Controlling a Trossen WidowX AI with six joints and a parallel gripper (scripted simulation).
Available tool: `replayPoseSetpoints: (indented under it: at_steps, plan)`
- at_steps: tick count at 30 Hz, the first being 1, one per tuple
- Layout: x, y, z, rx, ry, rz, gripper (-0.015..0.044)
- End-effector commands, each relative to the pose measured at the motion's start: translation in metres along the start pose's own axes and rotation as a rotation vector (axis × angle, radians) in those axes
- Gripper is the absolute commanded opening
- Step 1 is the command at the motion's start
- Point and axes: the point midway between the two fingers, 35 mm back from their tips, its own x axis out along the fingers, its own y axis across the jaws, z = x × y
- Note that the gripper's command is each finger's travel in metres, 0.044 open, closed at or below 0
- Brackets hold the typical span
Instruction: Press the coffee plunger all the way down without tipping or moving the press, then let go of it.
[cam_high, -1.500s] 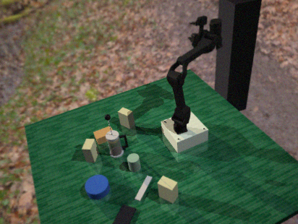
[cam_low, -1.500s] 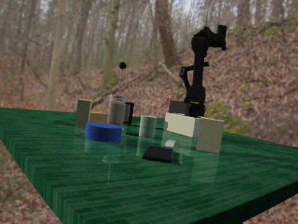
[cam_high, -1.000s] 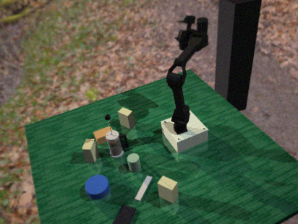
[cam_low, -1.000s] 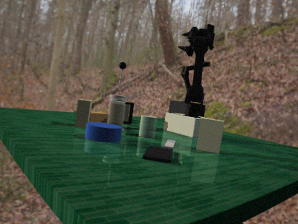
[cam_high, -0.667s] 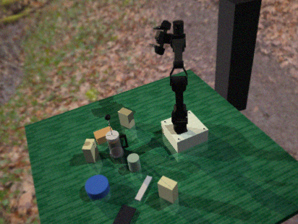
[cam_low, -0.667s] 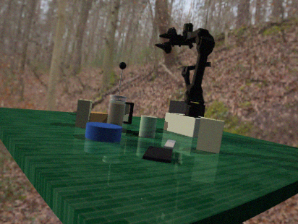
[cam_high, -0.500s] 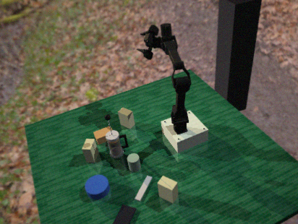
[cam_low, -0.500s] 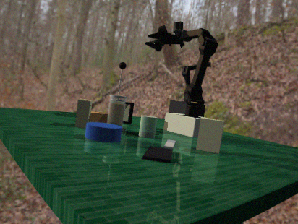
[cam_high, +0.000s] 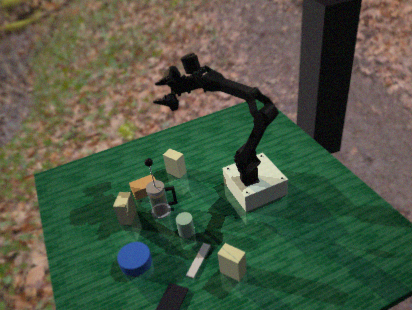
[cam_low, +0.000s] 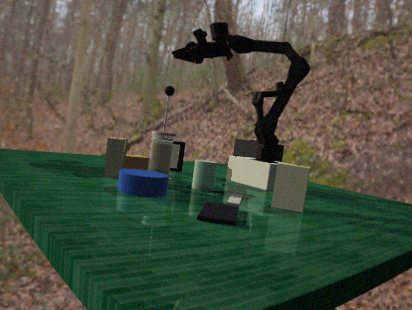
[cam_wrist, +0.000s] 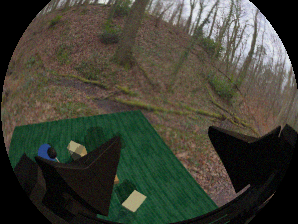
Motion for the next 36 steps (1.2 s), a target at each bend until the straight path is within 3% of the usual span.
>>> replayPoseSetpoints:
  at_steps: [1, 7, 14, 26, 36]
  plan:
    - [0.014, 0.057, 0.004, 0.081, 0.040, 0.093, 0.0440]
    - [0.017, 0.139, 0.006, 0.162, 0.107, 0.215, 0.0440]
    - [-0.006, 0.222, 0.000, 0.214, 0.191, 0.321, 0.0440]
    - [0.008, 0.246, -0.056, 0.217, 0.199, 0.326, 0.0440]
    - [0.016, 0.248, -0.056, 0.218, 0.199, 0.324, 0.0440]
